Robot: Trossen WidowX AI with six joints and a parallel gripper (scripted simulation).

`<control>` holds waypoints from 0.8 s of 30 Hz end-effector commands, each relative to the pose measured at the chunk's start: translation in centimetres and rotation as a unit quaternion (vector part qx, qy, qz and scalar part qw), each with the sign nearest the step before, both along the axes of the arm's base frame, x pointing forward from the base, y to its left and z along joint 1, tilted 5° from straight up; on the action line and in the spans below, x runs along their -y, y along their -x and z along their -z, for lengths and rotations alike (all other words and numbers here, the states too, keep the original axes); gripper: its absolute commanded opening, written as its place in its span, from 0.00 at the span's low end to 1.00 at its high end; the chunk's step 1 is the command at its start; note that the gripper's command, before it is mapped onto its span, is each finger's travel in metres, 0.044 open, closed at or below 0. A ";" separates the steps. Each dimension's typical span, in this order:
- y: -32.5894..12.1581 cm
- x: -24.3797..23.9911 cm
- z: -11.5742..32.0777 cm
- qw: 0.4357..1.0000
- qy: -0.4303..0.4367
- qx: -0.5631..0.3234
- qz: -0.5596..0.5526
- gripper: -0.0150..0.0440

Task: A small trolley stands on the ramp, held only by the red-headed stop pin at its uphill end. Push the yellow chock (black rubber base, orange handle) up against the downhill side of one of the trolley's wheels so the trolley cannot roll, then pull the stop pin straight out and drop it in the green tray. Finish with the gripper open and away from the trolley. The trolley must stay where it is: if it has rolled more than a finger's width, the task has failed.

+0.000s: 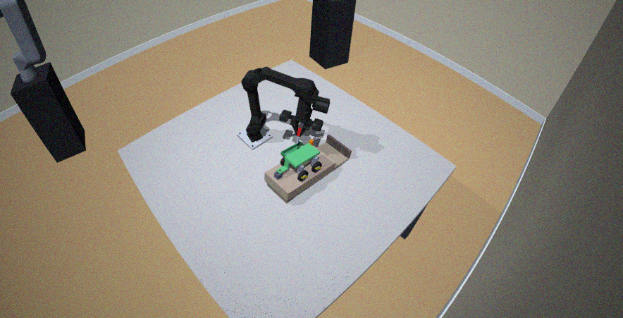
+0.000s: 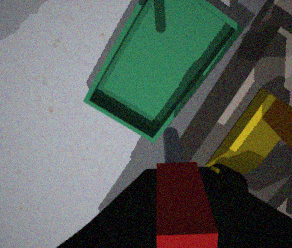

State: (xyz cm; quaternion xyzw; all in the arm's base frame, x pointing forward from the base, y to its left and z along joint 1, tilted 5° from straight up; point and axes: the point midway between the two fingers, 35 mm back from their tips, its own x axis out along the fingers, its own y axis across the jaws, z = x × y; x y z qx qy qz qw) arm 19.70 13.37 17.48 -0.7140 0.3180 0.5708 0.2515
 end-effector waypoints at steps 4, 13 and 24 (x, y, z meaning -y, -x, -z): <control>0.0 0.2 0.1 0.994 -0.006 -0.022 -0.106 0.25; 0.0 0.3 0.0 0.970 -0.013 -0.043 -0.239 0.25; -0.1 0.5 -0.1 0.916 -0.020 -0.055 -0.398 0.25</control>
